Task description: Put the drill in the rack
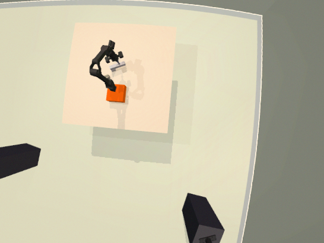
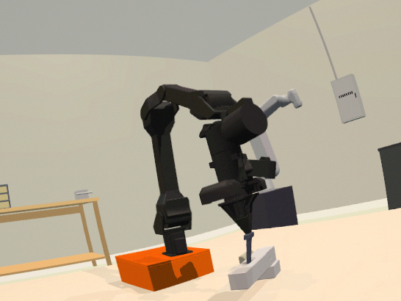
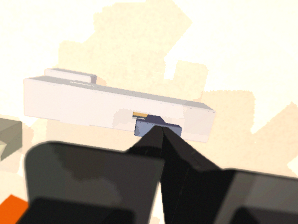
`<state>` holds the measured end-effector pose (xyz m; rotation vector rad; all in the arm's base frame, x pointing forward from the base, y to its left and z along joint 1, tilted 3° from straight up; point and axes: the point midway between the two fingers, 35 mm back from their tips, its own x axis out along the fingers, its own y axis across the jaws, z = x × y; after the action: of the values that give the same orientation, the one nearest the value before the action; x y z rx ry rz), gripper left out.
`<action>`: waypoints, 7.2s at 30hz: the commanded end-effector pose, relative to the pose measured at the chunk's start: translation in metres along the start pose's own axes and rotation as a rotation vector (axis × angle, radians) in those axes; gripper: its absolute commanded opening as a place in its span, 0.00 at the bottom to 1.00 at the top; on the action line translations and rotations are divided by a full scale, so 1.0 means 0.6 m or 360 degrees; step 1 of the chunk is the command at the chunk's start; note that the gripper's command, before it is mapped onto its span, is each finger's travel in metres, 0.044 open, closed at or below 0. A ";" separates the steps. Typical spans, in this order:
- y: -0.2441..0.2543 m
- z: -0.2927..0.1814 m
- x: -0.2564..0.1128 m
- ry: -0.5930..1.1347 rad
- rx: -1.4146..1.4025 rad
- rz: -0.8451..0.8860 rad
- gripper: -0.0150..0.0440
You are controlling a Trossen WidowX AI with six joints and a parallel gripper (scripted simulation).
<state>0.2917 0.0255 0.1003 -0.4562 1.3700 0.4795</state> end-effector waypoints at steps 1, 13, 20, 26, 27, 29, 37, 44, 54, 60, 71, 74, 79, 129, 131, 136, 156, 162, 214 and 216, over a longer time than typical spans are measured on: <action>-0.008 -0.019 0.040 0.0109 0.0019 0.0014 0.25; -0.008 -0.019 0.040 0.0109 0.0019 0.0014 0.25; -0.008 -0.019 0.040 0.0109 0.0019 0.0014 0.25; -0.008 -0.019 0.040 0.0109 0.0019 0.0014 0.25; -0.008 -0.019 0.040 0.0109 0.0019 0.0014 0.25; -0.008 -0.019 0.040 0.0109 0.0019 0.0014 0.25; -0.008 -0.019 0.040 0.0109 0.0019 0.0014 0.25; -0.008 -0.019 0.040 0.0109 0.0019 0.0014 0.25; -0.008 -0.019 0.040 0.0109 0.0019 0.0014 0.25; -0.008 -0.019 0.040 0.0109 0.0019 0.0014 0.25; -0.006 -0.020 0.040 0.0109 0.0020 0.0014 0.25; -0.005 -0.020 0.040 0.0109 0.0020 0.0014 0.25; -0.005 -0.020 0.040 0.0109 0.0020 0.0014 0.25; -0.003 -0.020 0.040 0.0109 0.0020 0.0015 0.25; -0.003 -0.020 0.040 0.0109 0.0020 0.0015 0.25; -0.002 -0.020 0.040 0.0109 0.0020 0.0015 0.25; -0.002 -0.020 0.040 0.0109 0.0020 0.0015 0.25; -0.002 -0.020 0.039 0.0109 0.0020 0.0015 0.25; 0.272 -0.009 0.079 0.0051 -0.2476 0.0118 1.00; 0.272 -0.009 0.079 0.0051 -0.2476 0.0118 1.00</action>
<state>0.2014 0.1566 0.0486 -1.6070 0.8367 1.5624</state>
